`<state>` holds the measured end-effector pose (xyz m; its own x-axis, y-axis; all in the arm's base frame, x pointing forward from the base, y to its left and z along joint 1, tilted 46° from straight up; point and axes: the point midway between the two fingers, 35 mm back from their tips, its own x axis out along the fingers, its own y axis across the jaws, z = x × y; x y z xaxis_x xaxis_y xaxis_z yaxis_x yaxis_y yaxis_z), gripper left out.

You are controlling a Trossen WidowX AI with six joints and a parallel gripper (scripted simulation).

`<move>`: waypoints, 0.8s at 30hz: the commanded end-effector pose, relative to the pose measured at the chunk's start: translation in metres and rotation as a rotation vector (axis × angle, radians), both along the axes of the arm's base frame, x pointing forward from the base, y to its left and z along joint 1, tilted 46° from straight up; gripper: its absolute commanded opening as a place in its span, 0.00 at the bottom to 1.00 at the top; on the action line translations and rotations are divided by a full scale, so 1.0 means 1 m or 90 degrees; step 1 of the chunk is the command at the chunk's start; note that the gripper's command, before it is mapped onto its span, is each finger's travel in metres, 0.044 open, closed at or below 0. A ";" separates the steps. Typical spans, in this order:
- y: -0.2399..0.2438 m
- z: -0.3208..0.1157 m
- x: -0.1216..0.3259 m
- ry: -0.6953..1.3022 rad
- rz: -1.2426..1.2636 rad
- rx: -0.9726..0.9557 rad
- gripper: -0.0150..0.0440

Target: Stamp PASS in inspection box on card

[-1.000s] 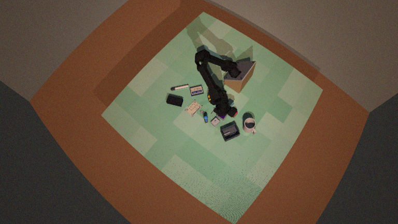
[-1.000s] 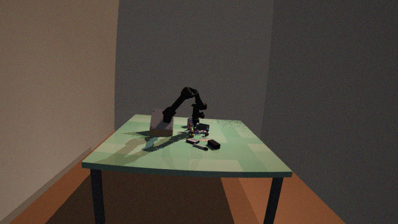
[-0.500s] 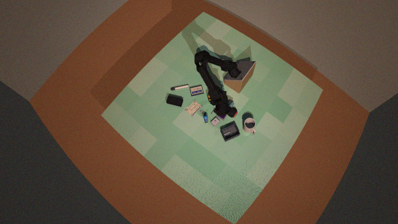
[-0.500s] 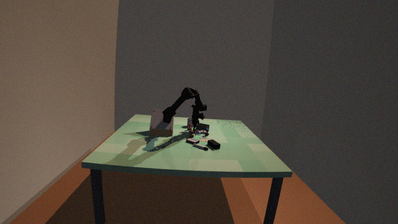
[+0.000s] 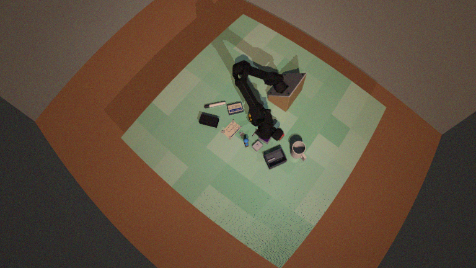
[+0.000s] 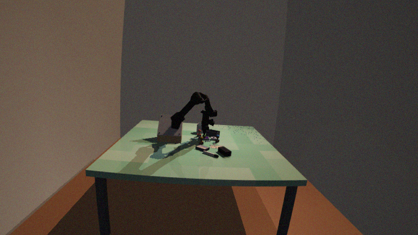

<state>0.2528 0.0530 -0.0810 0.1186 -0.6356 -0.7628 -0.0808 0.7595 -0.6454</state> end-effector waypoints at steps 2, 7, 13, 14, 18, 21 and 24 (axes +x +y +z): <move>-0.002 -0.001 0.000 -0.001 0.002 -0.002 0.25; -0.002 -0.002 0.001 -0.001 0.002 -0.003 0.25; -0.003 -0.002 0.001 -0.001 0.002 -0.003 0.25; -0.003 -0.002 0.001 -0.001 0.002 -0.003 0.25; -0.003 -0.002 0.001 -0.001 0.002 -0.003 0.25; -0.003 -0.002 0.001 -0.001 0.002 -0.003 0.25; -0.003 -0.002 0.001 -0.001 0.002 -0.003 0.25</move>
